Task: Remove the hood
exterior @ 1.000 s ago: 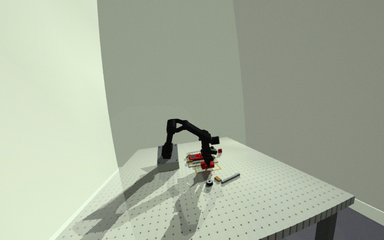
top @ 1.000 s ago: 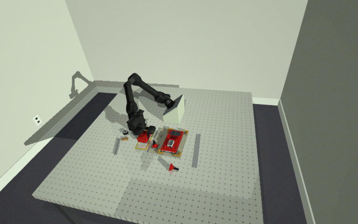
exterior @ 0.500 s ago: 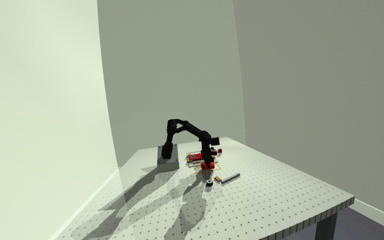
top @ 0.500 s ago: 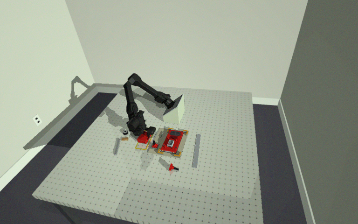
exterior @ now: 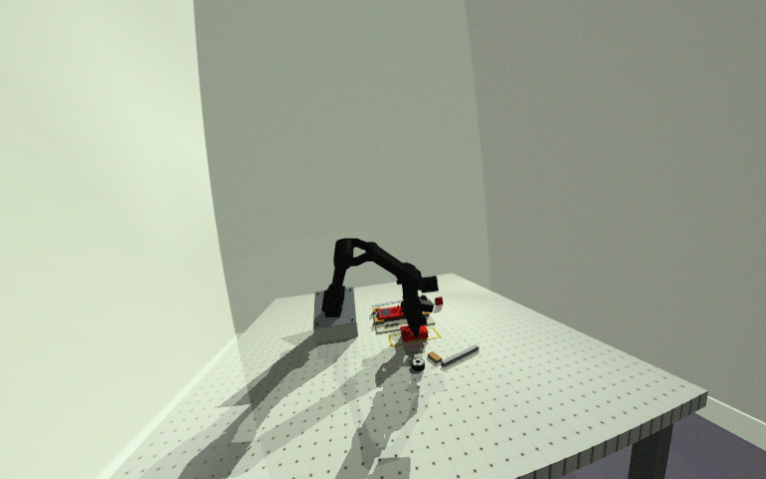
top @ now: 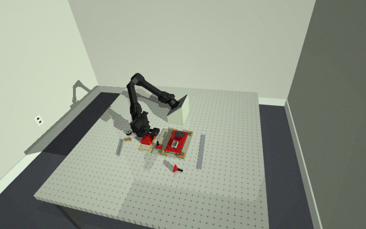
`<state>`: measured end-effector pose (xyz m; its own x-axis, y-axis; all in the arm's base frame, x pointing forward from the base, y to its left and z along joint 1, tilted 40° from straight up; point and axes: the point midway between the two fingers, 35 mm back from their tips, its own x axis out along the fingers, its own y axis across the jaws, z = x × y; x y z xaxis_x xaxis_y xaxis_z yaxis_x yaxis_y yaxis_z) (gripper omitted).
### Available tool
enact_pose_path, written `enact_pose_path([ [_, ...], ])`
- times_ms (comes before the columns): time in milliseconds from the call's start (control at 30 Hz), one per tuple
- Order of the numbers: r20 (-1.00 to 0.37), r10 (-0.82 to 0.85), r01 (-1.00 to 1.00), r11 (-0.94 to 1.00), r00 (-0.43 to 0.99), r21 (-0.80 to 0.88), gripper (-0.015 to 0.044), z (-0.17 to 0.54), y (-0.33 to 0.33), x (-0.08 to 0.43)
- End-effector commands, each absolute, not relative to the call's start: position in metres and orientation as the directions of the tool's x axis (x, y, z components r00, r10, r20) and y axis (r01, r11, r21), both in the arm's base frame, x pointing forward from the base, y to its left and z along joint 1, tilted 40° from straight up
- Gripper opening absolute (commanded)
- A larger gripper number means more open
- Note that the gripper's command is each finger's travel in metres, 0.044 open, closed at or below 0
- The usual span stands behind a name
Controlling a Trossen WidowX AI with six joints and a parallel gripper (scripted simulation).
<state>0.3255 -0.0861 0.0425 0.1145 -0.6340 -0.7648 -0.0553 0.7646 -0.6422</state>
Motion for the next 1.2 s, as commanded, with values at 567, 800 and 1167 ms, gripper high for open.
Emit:
enact_pose_path([
  [567,-0.764,-0.635,-0.056,0.764,0.113,-0.643,0.0236,0.039,-0.089,0.325],
  [800,-0.764,-0.635,-0.056,0.764,0.113,-0.643,0.0420,0.039,-0.089,0.325],
  [1167,-0.763,-0.638,-0.056,0.762,0.104,-0.645,0.0440,0.095,-0.041,0.318],
])
